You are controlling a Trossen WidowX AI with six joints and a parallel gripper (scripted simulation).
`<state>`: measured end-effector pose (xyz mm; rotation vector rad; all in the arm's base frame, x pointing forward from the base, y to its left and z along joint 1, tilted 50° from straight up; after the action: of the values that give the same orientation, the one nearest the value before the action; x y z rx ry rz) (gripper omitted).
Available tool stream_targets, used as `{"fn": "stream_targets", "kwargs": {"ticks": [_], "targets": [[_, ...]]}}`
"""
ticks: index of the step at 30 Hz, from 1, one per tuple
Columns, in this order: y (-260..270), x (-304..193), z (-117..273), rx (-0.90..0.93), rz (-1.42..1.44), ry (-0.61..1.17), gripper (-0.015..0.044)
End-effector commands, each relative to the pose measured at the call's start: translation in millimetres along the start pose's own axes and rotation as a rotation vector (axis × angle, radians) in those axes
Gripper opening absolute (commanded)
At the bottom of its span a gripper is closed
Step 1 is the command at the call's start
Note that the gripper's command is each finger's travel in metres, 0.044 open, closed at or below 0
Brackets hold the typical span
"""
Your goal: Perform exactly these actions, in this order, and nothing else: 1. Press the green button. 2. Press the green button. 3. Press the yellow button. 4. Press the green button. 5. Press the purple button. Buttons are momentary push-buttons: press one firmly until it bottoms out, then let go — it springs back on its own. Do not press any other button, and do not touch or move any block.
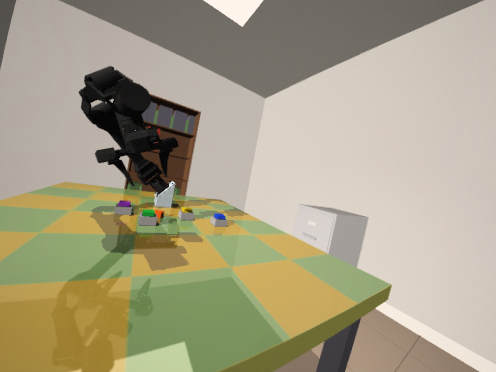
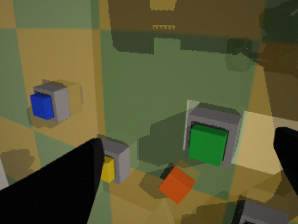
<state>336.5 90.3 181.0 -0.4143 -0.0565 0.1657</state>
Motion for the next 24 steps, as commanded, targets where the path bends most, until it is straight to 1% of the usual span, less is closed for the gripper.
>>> {"fn": "stream_targets", "kwargs": {"ticks": [1, 3, 15, 17, 21, 24], "targets": [[41.7, -54.7, -22.1, -0.409, -0.101, 0.002, 0.04], [44.1, -58.6, -22.8, -0.44, -0.107, -0.013, 0.04], [44.1, -58.6, -22.8, -0.44, -0.107, -0.013, 0.04], [40.9, -57.9, -30.1, -0.439, -0.106, -0.013, 0.0348], [21.0, -58.4, -71.4, -0.441, -0.107, -0.014, 0.0242], [17.4, -59.2, -78.3, -0.442, -0.108, -0.014, 0.0164]]}}
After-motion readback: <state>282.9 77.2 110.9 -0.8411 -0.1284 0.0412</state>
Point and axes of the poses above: the point midway between the two fingers, 35 mm back from their tips, its own z axis back along the fingers, its own y axis across the jaws, x = y × z, the point moved 5 cm from there along z, back along the fingers, and after that the axes turned 6 degrees about -z, right-handed, at the moved point
